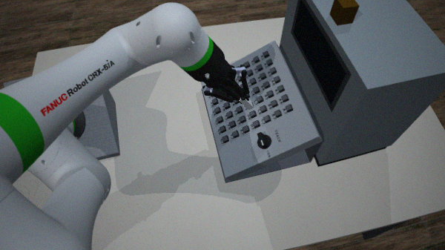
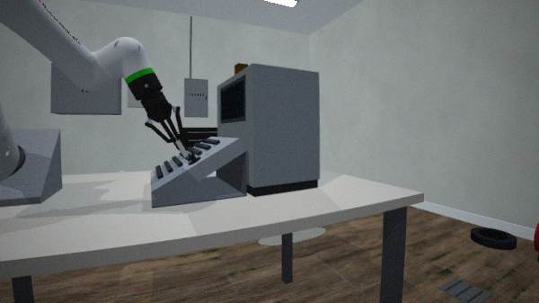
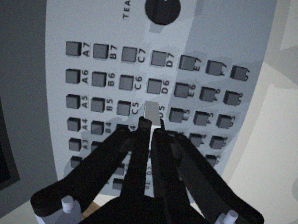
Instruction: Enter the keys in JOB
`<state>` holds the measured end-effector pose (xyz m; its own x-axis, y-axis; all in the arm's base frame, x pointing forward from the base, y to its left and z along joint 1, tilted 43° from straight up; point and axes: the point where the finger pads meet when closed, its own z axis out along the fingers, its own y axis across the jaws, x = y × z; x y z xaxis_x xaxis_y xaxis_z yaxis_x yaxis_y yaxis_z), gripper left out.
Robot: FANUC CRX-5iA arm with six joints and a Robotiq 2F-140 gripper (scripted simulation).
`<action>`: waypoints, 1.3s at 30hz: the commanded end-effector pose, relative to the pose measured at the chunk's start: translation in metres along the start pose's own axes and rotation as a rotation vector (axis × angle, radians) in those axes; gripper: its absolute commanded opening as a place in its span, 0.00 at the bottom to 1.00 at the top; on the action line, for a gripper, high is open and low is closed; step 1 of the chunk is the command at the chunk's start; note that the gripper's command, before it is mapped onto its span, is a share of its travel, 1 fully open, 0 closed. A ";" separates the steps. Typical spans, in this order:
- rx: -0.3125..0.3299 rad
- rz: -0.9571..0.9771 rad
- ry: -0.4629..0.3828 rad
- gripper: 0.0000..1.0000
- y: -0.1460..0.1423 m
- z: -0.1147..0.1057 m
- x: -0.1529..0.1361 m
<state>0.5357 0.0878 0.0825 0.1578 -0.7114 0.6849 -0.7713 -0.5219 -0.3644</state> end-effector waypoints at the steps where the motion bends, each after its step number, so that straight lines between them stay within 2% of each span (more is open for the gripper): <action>1: 0.000 0.000 0.000 0.00 0.000 0.000 0.000; 15: 0.000 0.000 0.000 0.00 0.000 -0.009 0.000; 30: 0.000 0.000 0.000 0.00 0.000 -0.034 0.000; 39: 0.000 0.000 0.000 0.00 0.000 -0.036 0.000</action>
<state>0.5135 0.1045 0.1051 0.1576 -0.7114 0.6849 -0.7717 -0.5215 -0.3641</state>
